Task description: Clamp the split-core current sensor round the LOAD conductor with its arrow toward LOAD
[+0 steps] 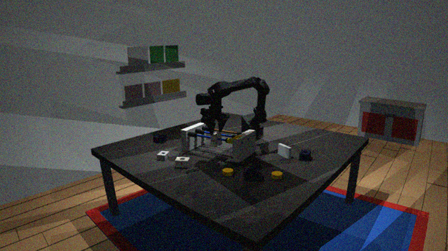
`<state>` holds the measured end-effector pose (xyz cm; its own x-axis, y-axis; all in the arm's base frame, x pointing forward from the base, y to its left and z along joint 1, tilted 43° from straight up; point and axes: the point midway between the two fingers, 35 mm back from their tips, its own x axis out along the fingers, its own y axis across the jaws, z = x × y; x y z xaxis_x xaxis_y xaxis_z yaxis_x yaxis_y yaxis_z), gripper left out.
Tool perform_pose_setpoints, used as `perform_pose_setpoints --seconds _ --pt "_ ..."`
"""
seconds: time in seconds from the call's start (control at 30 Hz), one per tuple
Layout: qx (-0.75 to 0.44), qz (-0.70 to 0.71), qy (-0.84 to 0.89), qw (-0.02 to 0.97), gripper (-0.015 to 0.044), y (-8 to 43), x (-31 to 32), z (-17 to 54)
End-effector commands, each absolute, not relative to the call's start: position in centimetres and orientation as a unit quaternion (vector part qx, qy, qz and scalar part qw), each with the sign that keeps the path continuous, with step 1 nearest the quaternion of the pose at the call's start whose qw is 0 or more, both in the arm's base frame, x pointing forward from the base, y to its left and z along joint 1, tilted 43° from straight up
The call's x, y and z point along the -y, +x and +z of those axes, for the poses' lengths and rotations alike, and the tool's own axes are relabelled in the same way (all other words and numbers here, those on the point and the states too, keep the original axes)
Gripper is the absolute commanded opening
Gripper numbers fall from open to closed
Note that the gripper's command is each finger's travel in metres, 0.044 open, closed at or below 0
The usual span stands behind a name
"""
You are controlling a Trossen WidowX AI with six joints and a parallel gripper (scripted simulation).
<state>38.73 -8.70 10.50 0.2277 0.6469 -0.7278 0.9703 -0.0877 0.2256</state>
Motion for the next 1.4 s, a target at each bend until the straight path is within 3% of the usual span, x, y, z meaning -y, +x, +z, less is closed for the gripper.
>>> perform_pose_setpoints --seconds 0.0,1.37 --pt "-0.577 -0.230 0.702 0.350 0.0440 38.7 8.7 10.6" --pt "-0.592 -0.235 0.689 0.345 0.0440 40.0 4.6 6.0"
